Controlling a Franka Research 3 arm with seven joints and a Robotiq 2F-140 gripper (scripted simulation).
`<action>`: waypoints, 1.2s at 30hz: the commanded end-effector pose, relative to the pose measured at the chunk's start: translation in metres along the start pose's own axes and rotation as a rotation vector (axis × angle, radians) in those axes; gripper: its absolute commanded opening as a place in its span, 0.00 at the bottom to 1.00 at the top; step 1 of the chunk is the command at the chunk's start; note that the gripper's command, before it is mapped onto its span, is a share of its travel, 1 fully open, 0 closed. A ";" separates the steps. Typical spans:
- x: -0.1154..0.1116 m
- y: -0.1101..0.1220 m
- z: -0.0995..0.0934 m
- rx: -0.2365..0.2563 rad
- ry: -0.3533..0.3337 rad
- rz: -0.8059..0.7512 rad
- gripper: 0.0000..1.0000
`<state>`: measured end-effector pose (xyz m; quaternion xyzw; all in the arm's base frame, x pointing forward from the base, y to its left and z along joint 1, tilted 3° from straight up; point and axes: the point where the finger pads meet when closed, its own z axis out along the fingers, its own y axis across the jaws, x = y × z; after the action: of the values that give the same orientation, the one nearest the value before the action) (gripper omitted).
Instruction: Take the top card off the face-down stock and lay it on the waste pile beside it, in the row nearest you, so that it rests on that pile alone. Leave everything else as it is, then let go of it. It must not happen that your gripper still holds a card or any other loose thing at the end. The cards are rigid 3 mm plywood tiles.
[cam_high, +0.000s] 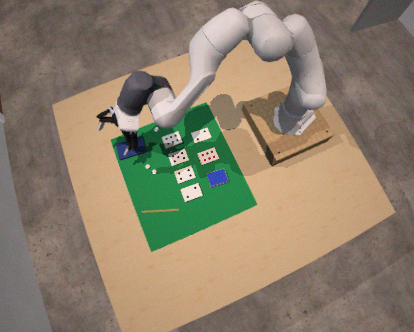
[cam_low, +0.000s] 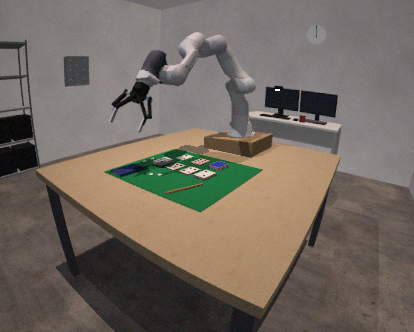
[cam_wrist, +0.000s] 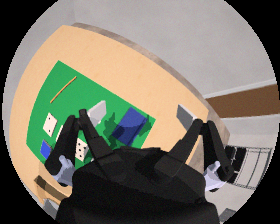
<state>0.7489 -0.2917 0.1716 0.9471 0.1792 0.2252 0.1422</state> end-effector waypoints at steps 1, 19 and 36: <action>0.008 -0.039 -0.058 0.016 -0.122 0.250 1.00; 0.044 -0.235 -0.225 0.057 -0.274 0.454 1.00; -0.176 -0.418 -0.087 0.163 -0.508 0.632 1.00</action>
<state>0.4243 0.0189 0.0362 0.9931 -0.0966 -0.0503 0.0439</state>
